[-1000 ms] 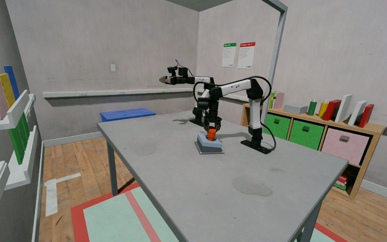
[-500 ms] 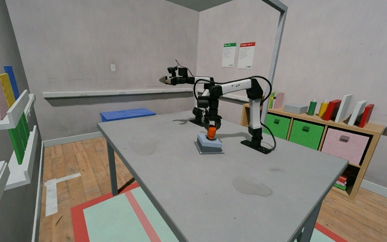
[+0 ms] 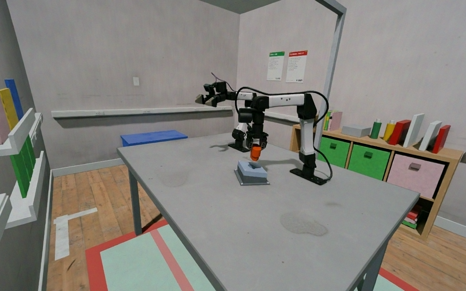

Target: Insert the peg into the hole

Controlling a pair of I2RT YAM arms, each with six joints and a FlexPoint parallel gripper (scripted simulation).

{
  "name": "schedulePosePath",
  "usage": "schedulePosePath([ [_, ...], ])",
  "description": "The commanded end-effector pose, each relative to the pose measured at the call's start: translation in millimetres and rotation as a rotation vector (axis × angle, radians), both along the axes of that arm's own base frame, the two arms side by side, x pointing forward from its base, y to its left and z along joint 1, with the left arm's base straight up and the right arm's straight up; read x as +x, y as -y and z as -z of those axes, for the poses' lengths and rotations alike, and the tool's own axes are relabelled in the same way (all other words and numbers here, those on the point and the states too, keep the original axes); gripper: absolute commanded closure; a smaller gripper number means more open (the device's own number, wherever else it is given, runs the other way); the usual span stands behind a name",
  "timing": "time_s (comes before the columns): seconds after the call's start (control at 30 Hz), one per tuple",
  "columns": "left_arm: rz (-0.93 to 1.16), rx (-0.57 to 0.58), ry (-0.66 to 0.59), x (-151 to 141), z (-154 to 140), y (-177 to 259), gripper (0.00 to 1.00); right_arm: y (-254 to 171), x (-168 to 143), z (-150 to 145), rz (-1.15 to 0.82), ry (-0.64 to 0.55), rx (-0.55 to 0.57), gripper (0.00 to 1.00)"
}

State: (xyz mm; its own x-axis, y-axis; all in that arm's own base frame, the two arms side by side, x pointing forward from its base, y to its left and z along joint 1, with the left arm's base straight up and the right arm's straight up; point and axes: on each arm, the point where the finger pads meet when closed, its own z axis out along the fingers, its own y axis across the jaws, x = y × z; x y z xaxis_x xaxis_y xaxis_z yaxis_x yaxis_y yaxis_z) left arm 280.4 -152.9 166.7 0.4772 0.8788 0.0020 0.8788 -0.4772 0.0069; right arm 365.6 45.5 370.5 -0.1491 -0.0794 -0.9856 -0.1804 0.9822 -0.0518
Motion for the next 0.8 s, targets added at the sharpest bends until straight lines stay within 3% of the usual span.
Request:
schedulePosePath([
  [0.0, -0.020, -0.006, 0.072, 8, -19, 3, 0.66, -28, -12, 2, -0.068, -0.085, -0.008, 0.00],
  [0.2, -0.054, 0.011, 0.158, 12, -19, 5, 0.66, -73, -37, 10, -0.196, -0.190, -0.024, 0.00],
  [0.47, -0.065, 0.072, 0.256, -5, -7, 15, 0.66, -158, -120, 12, -0.507, -0.346, -0.111, 0.00],
  [0.67, -0.041, 0.089, 0.258, -16, 0, 19, 0.66, -188, -178, 10, -0.688, -0.408, -0.182, 0.00],
  [0.77, -0.040, 0.085, 0.262, -15, -1, 20, 0.66, -190, -185, 9, -0.708, -0.413, -0.190, 0.00],
])
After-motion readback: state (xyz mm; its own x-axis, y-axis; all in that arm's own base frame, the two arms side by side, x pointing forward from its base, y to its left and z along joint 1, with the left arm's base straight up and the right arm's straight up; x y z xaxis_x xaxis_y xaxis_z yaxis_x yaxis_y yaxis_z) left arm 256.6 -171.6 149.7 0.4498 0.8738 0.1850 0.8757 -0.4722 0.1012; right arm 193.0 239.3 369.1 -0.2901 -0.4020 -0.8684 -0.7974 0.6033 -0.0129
